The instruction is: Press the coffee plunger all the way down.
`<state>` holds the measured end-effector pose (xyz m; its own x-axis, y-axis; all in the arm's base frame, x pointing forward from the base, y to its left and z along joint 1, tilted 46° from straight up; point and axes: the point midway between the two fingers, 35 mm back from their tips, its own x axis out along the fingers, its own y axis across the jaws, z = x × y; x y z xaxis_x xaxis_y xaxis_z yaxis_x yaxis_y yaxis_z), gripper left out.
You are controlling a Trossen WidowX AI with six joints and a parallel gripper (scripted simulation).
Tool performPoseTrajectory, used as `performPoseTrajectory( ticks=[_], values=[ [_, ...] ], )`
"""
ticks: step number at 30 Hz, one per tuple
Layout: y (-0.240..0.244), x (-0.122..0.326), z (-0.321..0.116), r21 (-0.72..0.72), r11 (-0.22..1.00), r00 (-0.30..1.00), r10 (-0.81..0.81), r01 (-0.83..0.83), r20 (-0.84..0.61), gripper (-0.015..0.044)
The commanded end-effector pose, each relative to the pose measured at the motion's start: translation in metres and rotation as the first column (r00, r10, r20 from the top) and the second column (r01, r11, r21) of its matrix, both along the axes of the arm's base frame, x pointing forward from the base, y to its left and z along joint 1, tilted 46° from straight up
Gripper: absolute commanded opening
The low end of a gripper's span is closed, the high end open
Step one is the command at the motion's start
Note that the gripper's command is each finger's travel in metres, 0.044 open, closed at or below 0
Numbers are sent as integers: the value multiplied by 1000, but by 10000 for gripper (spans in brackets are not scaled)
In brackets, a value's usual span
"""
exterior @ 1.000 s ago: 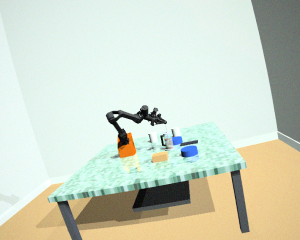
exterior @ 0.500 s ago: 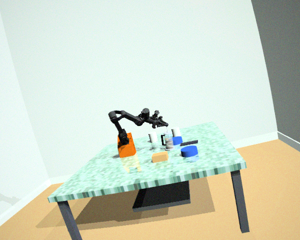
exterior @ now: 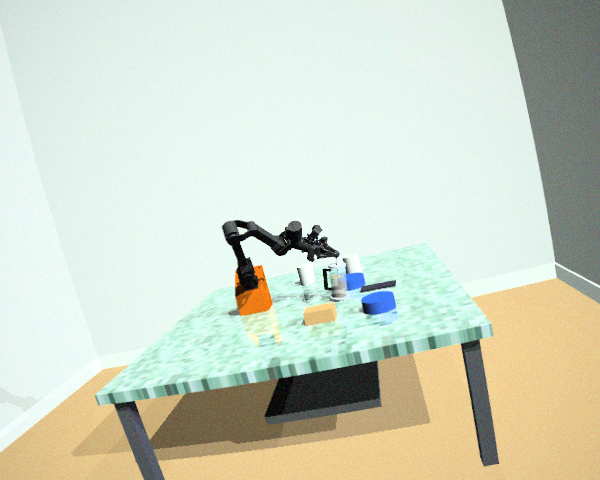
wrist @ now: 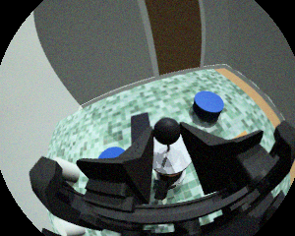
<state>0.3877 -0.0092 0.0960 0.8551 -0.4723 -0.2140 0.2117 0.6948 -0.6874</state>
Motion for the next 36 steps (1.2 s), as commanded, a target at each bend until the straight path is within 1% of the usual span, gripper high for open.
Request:
performPoseTrajectory(
  ticks=[1,36],
  values=[
    [-10,-1,-10,-15,999,999,-31,31,-35,122],
    [-8,9,-8,-15,999,999,-31,31,-34,122]
  ],
)
